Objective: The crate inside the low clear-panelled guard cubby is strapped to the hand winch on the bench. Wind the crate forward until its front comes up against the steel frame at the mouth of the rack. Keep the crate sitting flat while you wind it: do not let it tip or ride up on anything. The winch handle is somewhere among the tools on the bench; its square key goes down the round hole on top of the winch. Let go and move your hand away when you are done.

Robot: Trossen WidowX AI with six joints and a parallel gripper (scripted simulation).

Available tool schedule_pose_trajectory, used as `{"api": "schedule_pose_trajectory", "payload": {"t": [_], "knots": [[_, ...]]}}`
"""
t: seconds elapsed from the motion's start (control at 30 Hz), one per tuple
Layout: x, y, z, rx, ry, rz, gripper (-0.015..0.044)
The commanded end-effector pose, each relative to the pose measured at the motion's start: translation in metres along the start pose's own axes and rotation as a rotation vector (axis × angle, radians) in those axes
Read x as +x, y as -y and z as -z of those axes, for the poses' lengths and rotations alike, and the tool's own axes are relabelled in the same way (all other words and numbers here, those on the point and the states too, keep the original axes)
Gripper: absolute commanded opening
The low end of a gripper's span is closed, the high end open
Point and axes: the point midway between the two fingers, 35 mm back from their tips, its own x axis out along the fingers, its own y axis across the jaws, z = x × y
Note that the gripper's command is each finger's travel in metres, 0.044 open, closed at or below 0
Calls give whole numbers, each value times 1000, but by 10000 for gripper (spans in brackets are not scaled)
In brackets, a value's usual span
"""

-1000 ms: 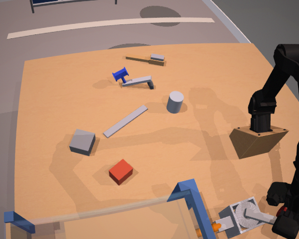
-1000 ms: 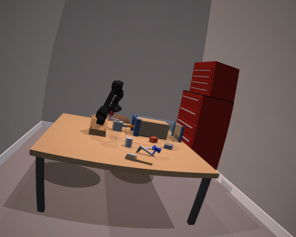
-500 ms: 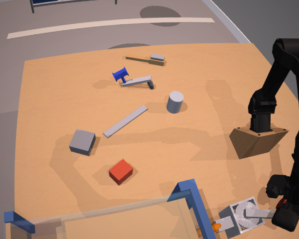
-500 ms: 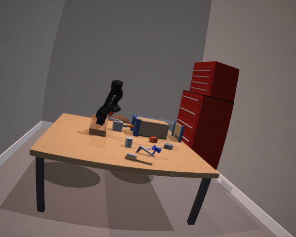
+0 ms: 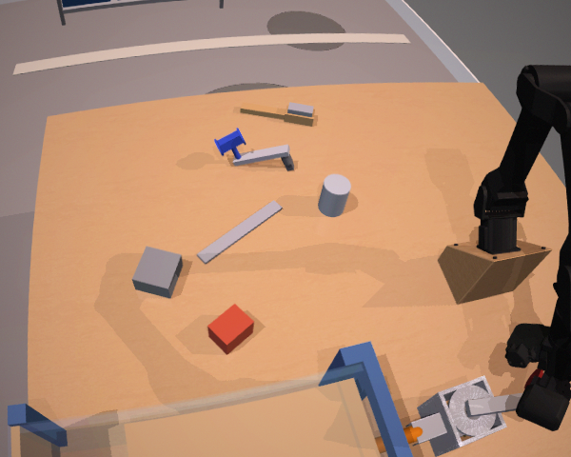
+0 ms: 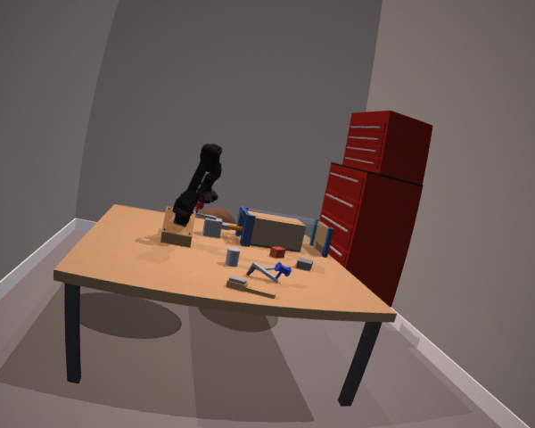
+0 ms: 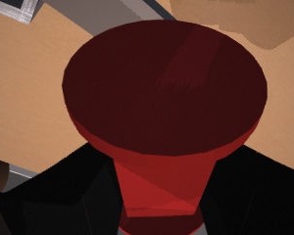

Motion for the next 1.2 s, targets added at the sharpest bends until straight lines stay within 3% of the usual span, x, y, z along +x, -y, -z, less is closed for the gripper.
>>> {"api": "schedule_pose_trajectory", "payload": {"t": [0.0,1.17], "knots": [[-2,8,-11,9,23,12,0],[-25,27,-59,11,28,14,0]]}}
